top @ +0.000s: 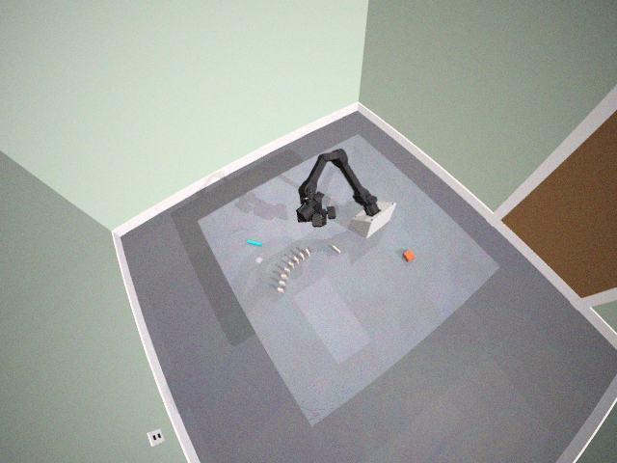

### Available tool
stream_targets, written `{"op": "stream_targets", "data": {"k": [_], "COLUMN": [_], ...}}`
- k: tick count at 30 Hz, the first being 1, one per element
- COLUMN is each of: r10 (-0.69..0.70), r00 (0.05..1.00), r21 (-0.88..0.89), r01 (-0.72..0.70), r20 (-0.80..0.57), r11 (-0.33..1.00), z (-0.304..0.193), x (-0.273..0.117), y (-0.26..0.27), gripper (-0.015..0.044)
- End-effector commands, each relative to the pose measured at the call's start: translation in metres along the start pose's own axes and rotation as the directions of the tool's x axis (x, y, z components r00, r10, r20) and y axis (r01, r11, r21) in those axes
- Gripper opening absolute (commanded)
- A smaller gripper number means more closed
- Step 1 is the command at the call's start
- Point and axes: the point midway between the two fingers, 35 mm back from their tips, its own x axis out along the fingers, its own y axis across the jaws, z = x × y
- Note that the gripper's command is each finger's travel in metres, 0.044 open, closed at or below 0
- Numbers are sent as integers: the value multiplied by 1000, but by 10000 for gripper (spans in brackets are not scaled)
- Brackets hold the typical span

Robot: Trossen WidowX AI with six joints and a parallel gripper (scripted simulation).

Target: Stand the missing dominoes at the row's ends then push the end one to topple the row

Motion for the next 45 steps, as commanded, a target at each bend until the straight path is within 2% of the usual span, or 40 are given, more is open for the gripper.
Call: {"op": "stream_targets", "data": {"k": [1, 14, 21, 33, 45], "r10": [12, -7, -2, 52, -6], "r00": [1000, 1000, 1000, 954, 830], "r21": [110, 488, 508, 527, 496], "r01": [-13, 8, -3, -207, -327], "r20": [10, -4, 9, 294, 557], "r11": [994, 873, 861, 824, 804], "z": [-3, -24, -25, -10, 0], "x": [-3, -3, 0, 33, 52], "y": [-30, -148, -152, -147, -150], "gripper": [107, 107, 107, 107, 107]}}
